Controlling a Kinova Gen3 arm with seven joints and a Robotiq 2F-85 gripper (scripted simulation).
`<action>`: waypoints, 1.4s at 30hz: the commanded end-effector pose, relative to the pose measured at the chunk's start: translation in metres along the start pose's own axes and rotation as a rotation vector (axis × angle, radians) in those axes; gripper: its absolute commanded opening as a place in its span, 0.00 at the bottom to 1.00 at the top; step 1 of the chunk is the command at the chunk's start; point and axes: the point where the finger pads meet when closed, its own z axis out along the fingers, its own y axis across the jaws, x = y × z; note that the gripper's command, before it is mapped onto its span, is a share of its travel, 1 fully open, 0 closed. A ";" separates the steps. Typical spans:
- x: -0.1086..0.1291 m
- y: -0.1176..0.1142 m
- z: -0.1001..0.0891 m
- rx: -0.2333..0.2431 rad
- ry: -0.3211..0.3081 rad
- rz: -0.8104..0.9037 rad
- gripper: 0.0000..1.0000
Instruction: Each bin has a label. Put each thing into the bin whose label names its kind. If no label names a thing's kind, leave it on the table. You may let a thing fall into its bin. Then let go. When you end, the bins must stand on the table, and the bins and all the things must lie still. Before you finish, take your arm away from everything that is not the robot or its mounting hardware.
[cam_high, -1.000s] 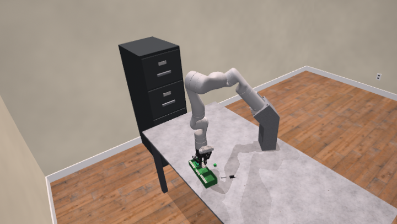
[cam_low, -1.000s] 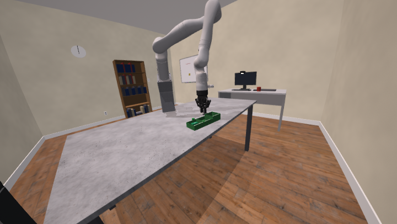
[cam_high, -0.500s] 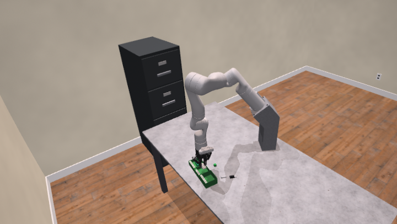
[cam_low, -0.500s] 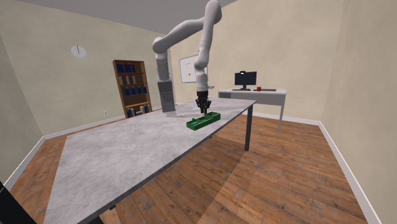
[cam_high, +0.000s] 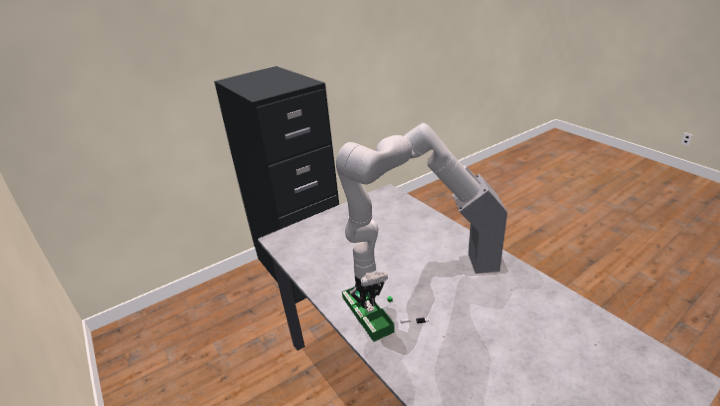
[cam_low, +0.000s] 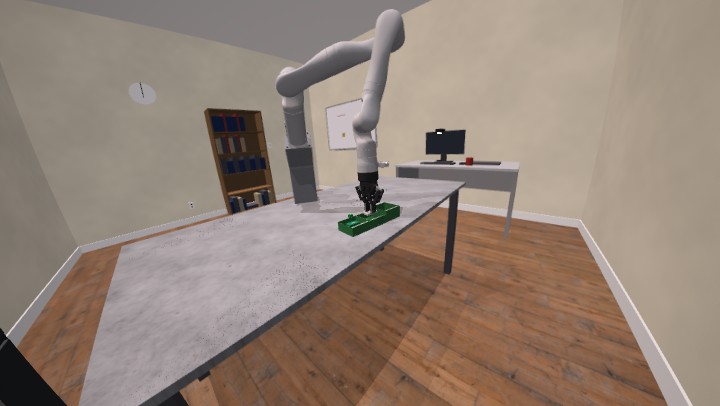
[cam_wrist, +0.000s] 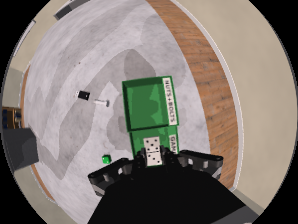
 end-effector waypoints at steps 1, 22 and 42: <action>-0.004 -0.002 0.008 0.005 -0.008 -0.002 0.21; -0.006 -0.003 0.021 0.005 -0.008 -0.002 0.21; -0.005 -0.003 0.021 0.005 -0.008 -0.002 0.32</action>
